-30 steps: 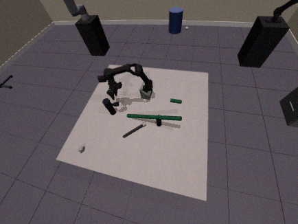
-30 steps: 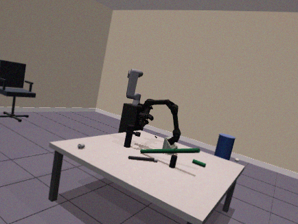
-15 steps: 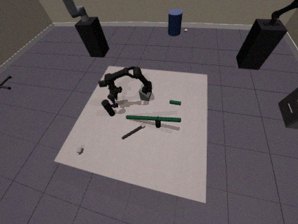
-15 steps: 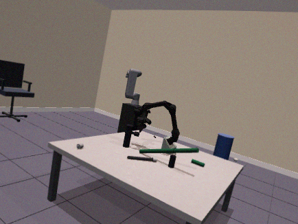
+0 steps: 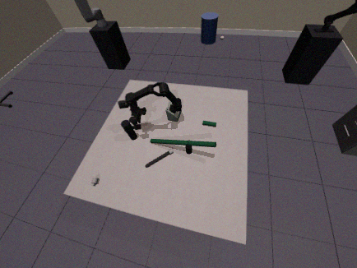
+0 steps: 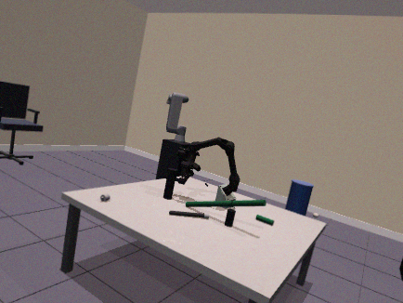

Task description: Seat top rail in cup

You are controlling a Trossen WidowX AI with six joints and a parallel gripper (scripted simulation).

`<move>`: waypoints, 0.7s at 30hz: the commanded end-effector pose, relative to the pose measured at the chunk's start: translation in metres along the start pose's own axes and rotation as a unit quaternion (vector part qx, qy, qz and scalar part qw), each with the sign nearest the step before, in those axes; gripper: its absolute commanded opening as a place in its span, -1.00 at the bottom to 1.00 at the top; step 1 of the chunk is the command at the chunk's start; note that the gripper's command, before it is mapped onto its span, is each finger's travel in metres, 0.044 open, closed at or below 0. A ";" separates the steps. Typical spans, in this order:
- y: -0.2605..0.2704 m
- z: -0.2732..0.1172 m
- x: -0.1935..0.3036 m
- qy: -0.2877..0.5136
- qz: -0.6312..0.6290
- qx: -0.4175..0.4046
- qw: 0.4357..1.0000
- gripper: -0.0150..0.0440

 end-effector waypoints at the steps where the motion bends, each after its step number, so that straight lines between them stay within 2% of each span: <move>1: 0.000 0.010 -0.002 -0.003 0.001 0.001 1.000 1.00; 21: -0.001 0.043 -0.004 -0.003 -0.005 -0.001 1.000 1.00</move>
Point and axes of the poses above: the point midway between the two fingers, 35 mm back from their tips, its own z axis out along the fingers, its own y axis across the jaws, x = y × z, the point moved 1 cm from there along -z, back along the fingers, and after that the axes turned 14 degrees about -z, right-handed, at the moved point
